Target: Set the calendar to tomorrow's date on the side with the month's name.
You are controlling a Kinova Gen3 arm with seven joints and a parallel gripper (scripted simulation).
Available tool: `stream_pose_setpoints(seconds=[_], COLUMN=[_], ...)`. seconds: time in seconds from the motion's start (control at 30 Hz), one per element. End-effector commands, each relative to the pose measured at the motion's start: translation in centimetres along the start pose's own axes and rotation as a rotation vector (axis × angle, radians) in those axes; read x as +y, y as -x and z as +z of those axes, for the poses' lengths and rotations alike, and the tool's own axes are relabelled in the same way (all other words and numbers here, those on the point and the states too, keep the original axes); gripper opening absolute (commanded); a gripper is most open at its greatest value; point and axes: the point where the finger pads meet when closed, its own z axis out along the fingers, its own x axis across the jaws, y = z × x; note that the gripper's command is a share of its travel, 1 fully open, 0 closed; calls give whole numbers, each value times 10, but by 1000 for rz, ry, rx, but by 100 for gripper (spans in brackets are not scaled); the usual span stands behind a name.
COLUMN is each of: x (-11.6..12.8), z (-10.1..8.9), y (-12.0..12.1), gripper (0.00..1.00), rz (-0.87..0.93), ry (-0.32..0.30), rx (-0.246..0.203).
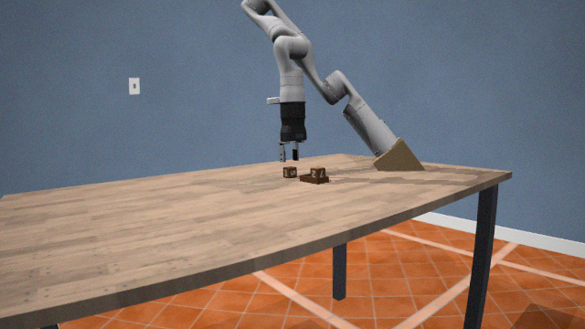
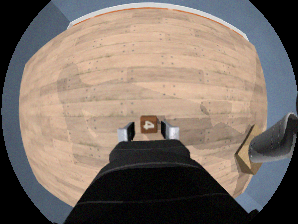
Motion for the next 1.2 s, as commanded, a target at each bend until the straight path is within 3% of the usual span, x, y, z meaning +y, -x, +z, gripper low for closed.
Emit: stream_pose_setpoints(seconds=[0.0,1.17], x=[-1,-2], z=[4,11], y=[-2,-2], gripper=[90,90], rz=[-2,-2], ry=[-6,-6], rx=[7,8])
